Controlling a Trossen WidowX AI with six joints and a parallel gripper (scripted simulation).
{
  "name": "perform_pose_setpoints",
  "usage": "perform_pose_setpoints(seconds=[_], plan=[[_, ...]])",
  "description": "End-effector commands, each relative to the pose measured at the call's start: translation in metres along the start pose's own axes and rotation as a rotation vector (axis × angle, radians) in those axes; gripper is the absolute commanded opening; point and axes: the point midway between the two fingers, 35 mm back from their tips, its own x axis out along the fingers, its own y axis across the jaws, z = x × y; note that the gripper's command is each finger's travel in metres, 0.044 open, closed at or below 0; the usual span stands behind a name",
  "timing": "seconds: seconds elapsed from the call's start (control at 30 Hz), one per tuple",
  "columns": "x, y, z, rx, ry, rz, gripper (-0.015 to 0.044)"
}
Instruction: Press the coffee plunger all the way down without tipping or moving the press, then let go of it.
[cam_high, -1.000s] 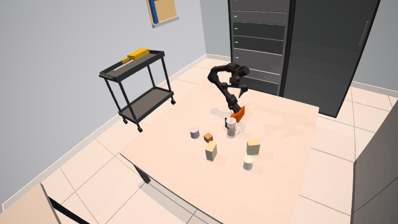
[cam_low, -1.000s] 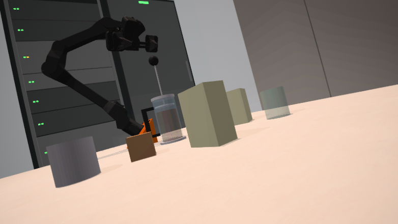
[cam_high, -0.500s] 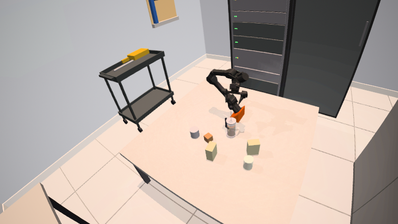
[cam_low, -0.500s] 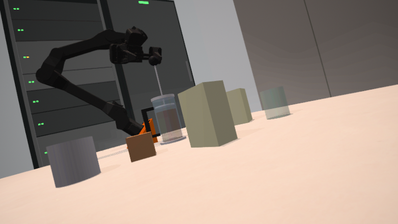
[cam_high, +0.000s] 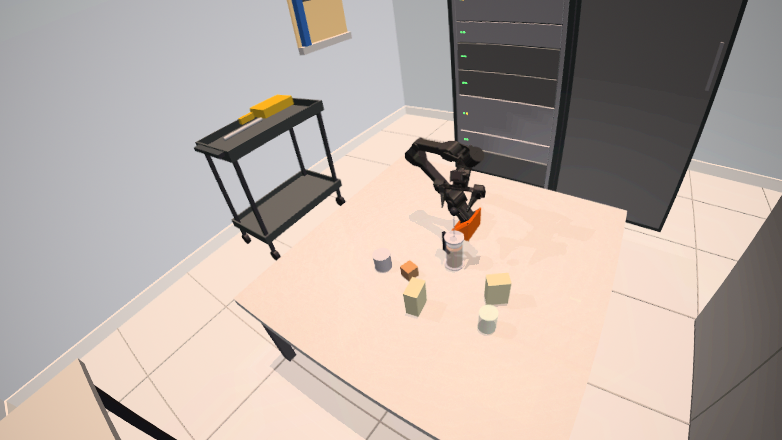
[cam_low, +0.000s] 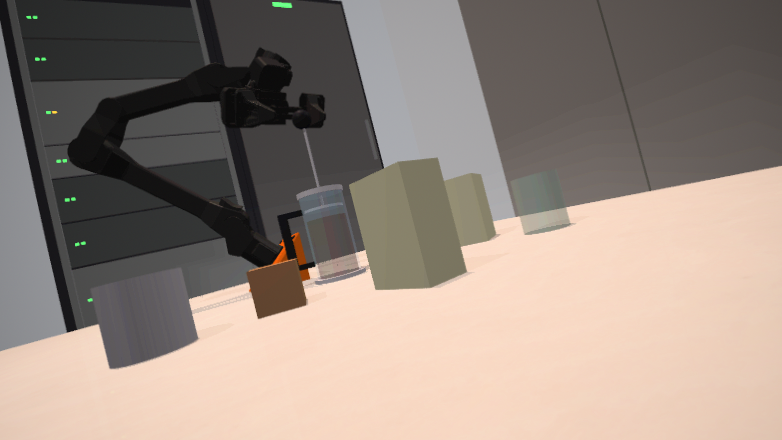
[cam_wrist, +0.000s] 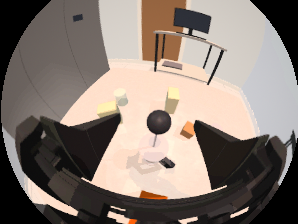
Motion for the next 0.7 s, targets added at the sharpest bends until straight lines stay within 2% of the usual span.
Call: perform_pose_setpoints(seconds=[0.0,0.13,0.53,0.67], plan=[[0.0062,-0.0015,-0.0006,0.002,-0.002,0.002,0.0440],[0.0101,-0.0020,-0.0005,0.002,-0.003,0.001,0.0440],[0.0101,-0.0020,-0.0005,0.002,-0.003,0.001,0.0125],[0.0101,-0.0020,-0.0005,0.002,-0.003,0.001,0.0124]])
